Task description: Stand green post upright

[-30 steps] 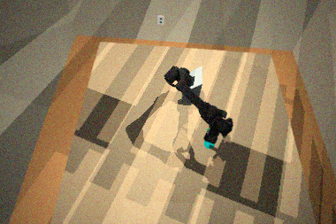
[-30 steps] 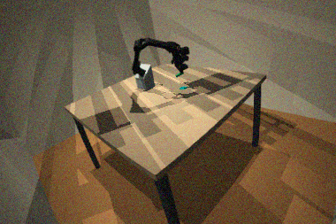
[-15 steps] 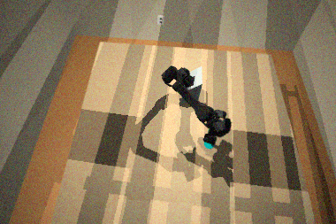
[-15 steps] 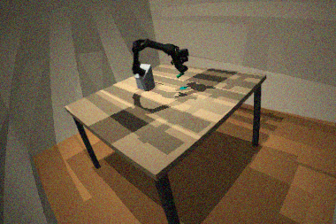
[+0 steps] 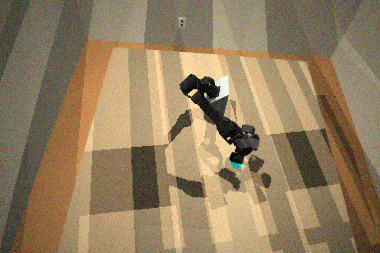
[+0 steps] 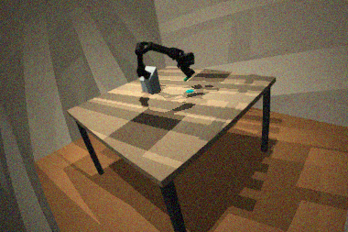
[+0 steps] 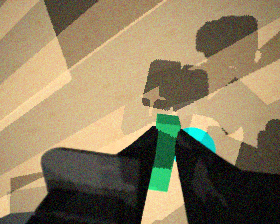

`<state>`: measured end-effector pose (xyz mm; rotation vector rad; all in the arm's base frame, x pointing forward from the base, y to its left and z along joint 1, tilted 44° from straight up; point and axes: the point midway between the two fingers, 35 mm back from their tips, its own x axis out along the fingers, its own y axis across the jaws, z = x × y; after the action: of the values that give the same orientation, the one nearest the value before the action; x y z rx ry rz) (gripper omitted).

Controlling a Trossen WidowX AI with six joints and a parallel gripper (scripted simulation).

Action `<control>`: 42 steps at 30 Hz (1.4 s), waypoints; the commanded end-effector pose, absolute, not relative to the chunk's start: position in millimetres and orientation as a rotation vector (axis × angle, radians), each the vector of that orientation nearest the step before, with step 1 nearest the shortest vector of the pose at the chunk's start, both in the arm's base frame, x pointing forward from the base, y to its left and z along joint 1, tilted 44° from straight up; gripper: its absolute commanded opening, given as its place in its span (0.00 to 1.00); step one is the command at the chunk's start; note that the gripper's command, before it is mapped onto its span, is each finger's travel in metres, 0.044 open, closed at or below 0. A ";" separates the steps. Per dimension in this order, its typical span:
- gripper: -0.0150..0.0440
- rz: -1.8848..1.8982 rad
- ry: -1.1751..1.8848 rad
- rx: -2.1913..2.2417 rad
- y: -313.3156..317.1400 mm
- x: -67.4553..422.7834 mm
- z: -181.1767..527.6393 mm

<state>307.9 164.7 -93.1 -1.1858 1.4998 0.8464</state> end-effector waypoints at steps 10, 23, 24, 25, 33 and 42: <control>0.29 0.918 1.443 -1.112 162.3 307.4 -96.7; 0.29 0.978 1.375 -1.047 161.4 308.2 -98.3; 0.29 0.982 1.370 -1.042 161.3 308.2 -98.3; 0.29 0.986 1.364 -1.037 161.3 308.3 -98.3; 0.29 1.020 1.317 -1.001 160.8 308.9 -98.3; 0.29 1.055 1.260 -0.964 160.2 309.6 -97.6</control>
<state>310.5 161.5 -97.6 -0.9775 1.2806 1.0378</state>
